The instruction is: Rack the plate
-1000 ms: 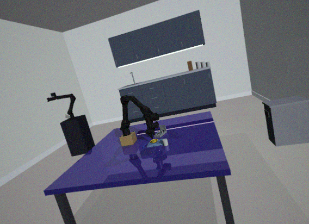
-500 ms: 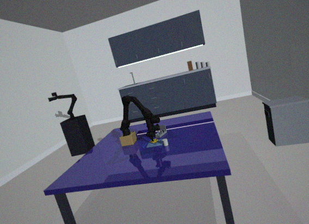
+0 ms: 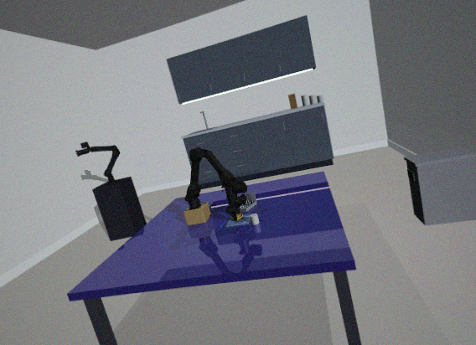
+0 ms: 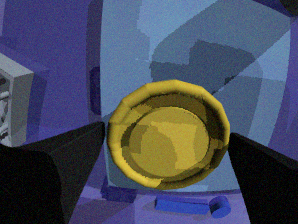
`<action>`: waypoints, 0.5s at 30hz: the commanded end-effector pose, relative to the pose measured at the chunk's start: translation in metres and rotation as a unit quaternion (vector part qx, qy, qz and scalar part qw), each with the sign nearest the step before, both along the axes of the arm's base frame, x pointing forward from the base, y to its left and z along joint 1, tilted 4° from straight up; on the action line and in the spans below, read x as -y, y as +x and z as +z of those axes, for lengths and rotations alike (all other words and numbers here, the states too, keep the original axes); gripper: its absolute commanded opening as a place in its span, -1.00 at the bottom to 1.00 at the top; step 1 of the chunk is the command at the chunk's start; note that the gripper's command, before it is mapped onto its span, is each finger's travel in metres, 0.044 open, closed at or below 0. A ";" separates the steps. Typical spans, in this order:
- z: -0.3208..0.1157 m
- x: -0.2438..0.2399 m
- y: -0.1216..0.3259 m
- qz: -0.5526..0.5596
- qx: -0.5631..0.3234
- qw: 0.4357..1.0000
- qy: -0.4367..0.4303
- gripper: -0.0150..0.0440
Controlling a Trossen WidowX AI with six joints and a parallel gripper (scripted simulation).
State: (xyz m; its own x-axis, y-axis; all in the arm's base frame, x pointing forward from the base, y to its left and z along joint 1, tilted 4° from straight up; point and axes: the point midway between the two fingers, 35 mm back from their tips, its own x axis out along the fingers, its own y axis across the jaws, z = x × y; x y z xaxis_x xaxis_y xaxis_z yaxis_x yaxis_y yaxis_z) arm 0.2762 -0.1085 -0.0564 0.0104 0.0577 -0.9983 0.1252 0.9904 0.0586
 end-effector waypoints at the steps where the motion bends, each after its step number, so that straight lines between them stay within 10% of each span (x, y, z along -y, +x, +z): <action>1: -0.004 -0.001 -0.003 -0.002 -0.006 1.000 0.001 0.86; 15: -0.004 -0.001 -0.003 -0.002 -0.006 1.000 0.001 0.57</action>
State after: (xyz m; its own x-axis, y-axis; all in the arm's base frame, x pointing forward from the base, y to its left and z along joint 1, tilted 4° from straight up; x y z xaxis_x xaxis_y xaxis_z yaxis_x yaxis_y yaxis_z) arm 0.2746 -0.1079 -0.0588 0.0038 0.0590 -0.9983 0.1256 0.9903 0.0590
